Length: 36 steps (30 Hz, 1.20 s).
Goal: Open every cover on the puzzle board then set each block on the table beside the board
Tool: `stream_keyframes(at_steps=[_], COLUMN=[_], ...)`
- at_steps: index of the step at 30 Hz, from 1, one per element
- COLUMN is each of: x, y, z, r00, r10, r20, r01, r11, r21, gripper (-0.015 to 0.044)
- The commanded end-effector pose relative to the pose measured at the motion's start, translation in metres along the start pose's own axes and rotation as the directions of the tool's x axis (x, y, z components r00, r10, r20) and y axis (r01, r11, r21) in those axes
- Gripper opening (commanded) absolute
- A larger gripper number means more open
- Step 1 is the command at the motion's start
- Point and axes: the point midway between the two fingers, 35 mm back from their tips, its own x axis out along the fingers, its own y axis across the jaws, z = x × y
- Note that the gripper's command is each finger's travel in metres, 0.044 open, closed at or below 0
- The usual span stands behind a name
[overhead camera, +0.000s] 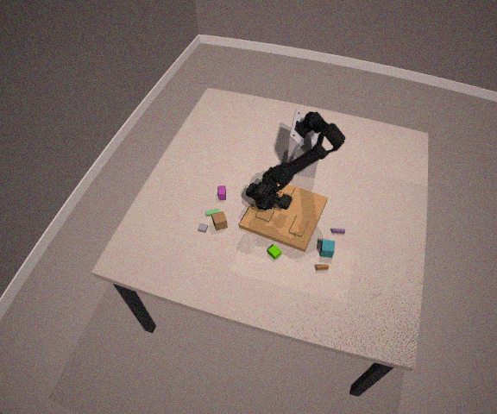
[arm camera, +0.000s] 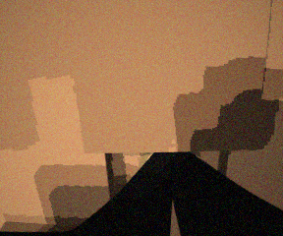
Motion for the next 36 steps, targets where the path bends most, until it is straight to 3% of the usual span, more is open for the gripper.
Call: stream_keyframes(at_steps=[1,36], x=[0.000,-0.002], y=[0.001,0.002], z=[0.007,0.040], r00=[1.000,1.000], r10=[0.004,0.004], r20=[0.004,0.005], r01=[-0.004,-0.004], r11=[1.000,1.000], r21=[0.002,0.000], gripper=[0.0000,0.0000])
